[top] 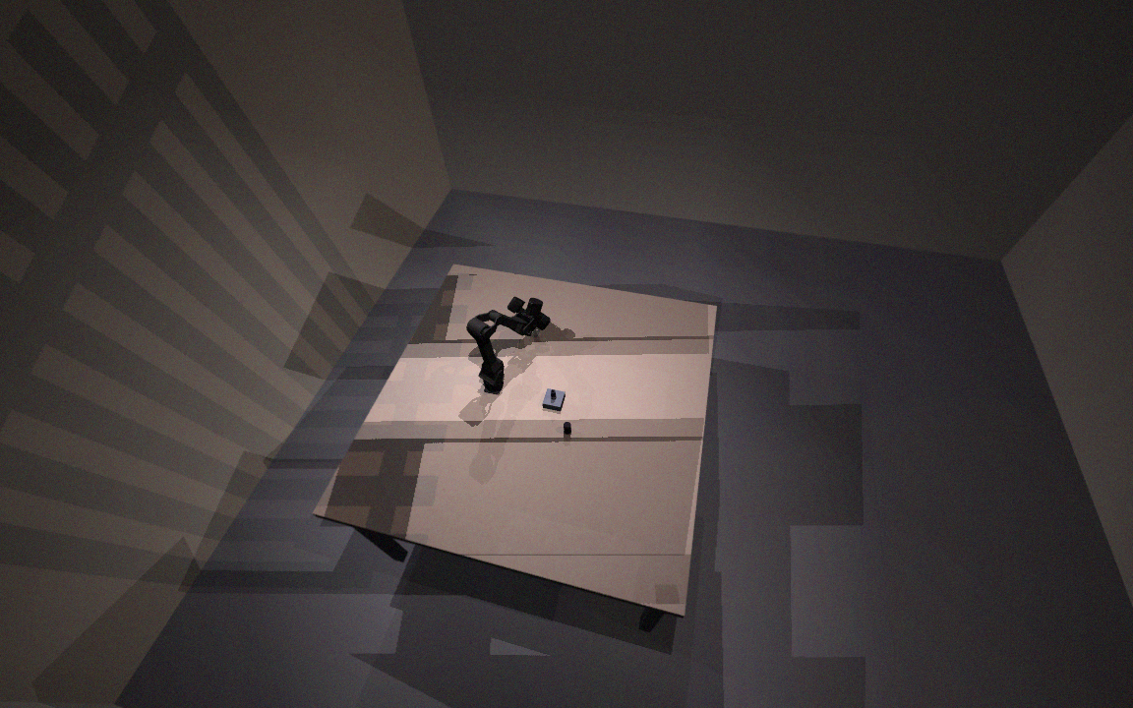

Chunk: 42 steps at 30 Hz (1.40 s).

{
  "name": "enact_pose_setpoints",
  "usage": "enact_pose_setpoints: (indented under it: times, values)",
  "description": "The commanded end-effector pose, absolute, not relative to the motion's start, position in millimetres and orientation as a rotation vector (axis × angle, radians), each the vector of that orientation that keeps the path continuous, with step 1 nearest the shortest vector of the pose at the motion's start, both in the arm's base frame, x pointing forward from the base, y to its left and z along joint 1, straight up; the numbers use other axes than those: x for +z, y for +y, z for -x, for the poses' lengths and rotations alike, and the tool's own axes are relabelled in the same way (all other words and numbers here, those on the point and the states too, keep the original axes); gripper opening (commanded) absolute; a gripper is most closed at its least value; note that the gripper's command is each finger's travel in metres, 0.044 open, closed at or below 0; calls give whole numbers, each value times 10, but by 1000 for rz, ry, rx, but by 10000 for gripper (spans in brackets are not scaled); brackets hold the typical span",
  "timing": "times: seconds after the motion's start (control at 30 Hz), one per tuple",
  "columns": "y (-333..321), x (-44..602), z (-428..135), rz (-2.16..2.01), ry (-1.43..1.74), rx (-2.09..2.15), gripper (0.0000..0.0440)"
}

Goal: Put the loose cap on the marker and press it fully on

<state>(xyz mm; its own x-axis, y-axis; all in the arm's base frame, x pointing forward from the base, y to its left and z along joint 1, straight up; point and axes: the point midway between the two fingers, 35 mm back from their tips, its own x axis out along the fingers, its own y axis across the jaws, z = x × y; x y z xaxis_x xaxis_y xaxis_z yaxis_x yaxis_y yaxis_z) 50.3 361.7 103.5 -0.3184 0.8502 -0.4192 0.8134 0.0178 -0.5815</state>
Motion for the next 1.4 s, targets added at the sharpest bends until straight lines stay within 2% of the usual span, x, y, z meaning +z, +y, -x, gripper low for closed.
enact_pose_setpoints:
  times: [0.0,0.3,1.37]
  values:
    - [3606,1118,-603,1826,-2202,1193,316]
    - [3524,1226,-918,1904,-2138,1233,331]
    - [2861,1575,-1800,2114,-1837,1416,329]
